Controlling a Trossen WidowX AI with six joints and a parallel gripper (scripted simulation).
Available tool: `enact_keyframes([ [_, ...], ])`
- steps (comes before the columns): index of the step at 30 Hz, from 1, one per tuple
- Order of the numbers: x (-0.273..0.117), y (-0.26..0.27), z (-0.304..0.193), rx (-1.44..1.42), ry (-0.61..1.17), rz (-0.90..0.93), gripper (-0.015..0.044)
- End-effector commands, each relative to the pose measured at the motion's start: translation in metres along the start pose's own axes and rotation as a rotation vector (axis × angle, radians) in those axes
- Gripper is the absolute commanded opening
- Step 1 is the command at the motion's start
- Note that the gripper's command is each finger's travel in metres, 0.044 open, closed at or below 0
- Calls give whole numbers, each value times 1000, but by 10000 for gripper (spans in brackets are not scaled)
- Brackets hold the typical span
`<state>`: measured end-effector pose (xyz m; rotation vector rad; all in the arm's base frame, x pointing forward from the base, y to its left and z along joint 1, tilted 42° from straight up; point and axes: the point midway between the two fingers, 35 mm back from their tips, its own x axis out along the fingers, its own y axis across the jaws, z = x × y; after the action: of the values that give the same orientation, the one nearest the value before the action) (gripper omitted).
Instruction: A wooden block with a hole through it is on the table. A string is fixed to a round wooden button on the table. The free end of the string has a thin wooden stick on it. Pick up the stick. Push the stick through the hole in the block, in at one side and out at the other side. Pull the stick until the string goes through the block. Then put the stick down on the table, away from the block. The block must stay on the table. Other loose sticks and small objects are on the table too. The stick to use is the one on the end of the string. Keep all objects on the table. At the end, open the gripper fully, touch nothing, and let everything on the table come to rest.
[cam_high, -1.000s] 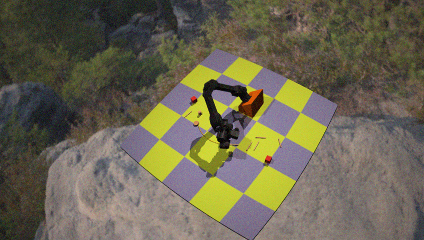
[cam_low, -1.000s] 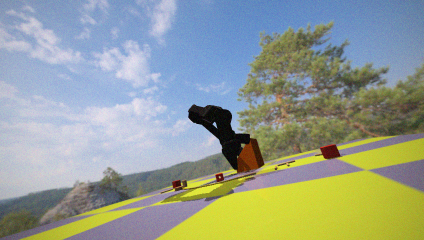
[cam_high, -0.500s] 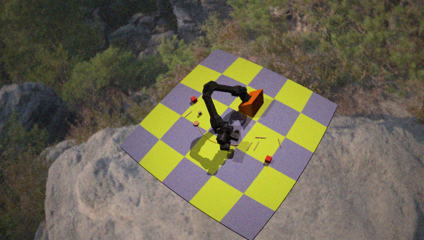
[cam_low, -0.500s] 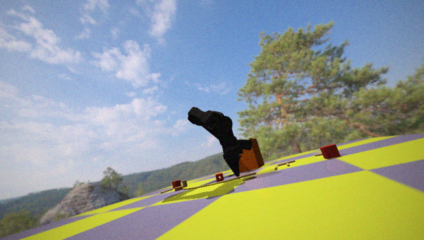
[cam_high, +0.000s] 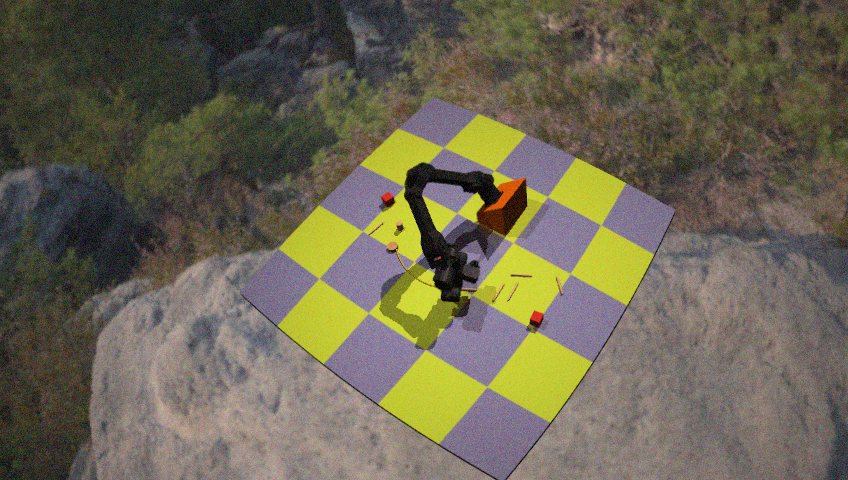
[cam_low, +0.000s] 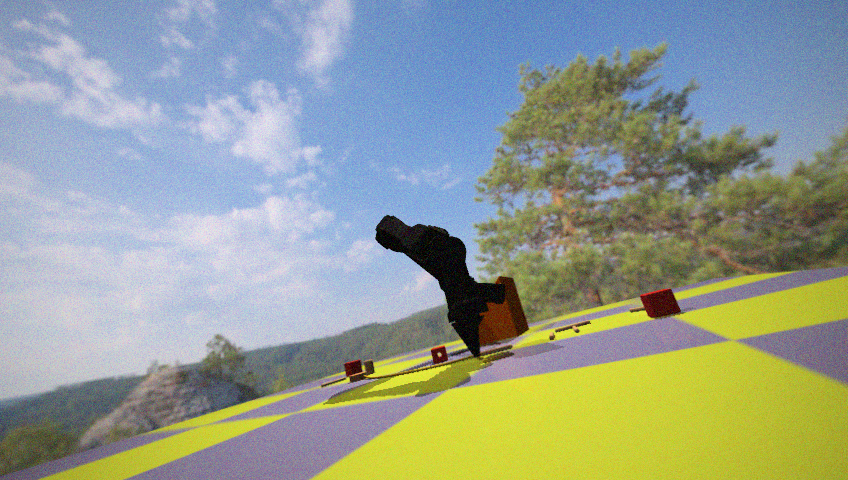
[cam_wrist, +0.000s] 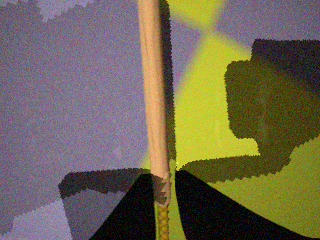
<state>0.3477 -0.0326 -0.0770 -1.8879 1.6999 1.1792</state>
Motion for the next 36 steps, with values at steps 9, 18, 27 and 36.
enact_keyframes([
  [9,-1,0,0,0,0,0,0],
  [18,-12,-1,0,0,-1,-1,0],
  [27,-24,-2,0,0,-2,-1,0],
  [36,-36,-2,0,0,-3,-1,0],
])
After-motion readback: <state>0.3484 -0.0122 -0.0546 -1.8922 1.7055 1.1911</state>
